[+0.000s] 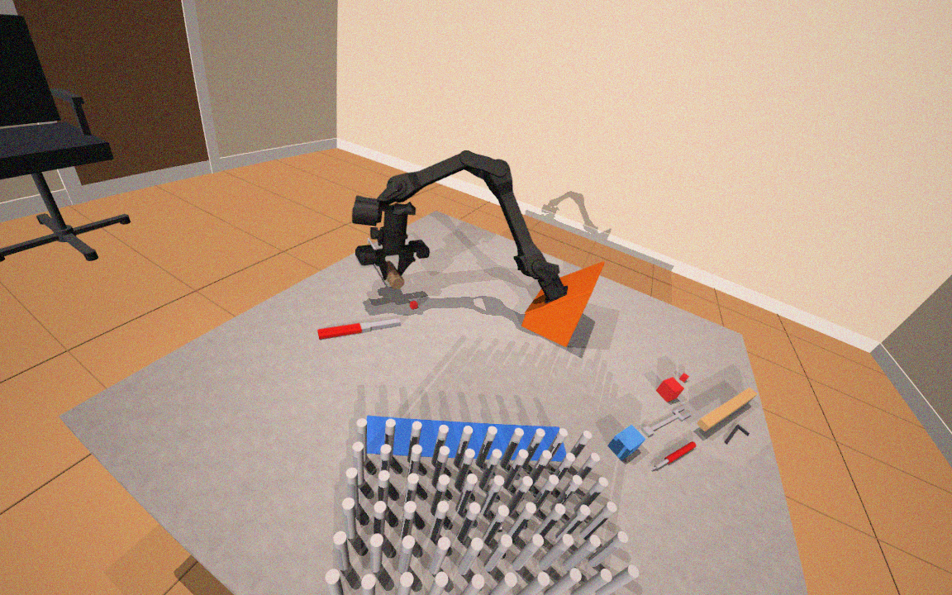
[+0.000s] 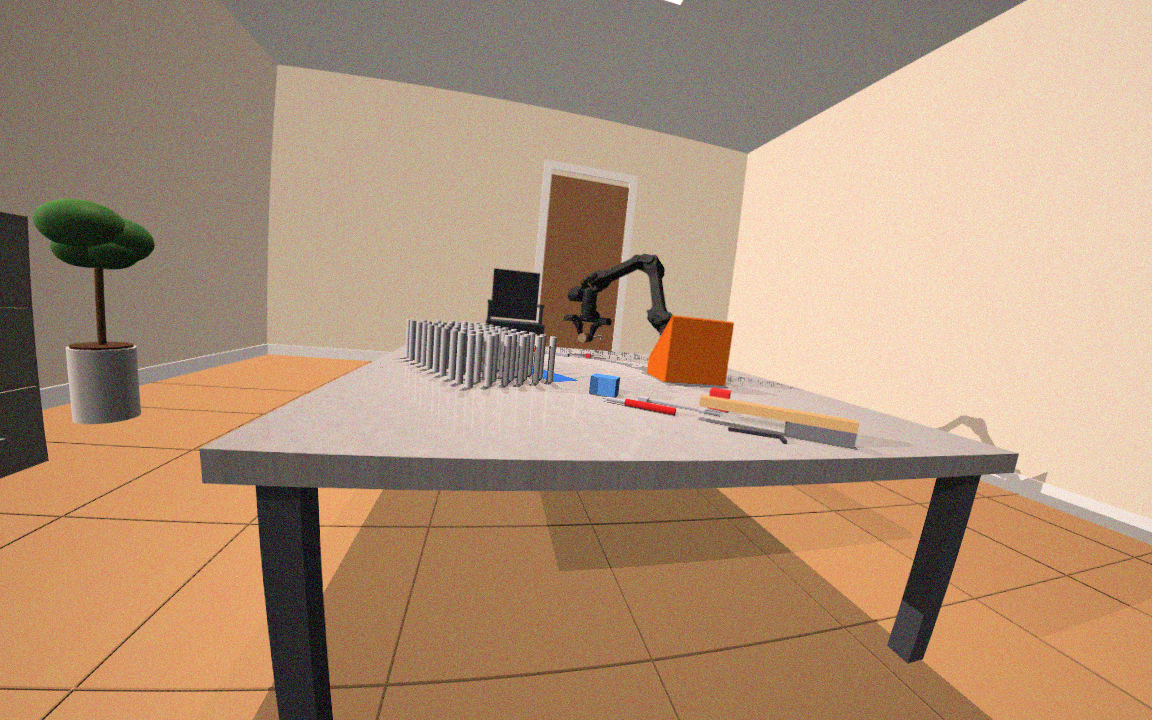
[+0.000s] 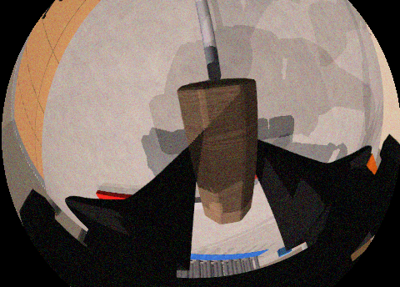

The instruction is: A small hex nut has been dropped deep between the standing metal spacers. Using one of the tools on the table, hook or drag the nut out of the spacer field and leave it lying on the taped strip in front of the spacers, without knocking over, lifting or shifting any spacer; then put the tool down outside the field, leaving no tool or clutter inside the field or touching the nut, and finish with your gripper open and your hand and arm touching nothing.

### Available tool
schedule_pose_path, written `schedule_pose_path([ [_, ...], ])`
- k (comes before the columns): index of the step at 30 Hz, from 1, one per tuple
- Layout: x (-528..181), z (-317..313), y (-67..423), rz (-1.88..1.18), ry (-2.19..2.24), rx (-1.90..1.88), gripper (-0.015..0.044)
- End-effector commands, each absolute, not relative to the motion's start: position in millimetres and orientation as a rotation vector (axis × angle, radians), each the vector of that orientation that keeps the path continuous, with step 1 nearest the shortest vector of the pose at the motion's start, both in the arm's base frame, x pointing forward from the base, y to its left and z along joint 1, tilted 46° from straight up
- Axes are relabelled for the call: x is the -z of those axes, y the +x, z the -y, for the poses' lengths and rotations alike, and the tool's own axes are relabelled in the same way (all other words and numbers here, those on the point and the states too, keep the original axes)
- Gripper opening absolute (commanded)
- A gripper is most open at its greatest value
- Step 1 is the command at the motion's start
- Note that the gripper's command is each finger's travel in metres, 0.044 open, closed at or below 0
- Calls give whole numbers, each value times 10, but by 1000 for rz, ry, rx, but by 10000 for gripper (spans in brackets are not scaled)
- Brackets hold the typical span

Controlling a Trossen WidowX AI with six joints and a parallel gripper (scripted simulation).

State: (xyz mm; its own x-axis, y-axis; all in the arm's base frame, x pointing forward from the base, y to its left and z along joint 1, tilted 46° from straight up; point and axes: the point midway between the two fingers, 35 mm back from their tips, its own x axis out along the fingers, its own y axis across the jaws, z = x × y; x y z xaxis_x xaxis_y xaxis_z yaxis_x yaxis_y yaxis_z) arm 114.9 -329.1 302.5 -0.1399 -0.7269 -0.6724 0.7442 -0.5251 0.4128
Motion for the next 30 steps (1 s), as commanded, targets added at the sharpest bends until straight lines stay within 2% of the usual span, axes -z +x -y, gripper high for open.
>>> schedule_pose_path([
  [1, -3009, 3309, 1152, -35, 1061, 1832, 0],
  [30, -2698, 3650, 1088, -18, 1070, 1838, 0],
])
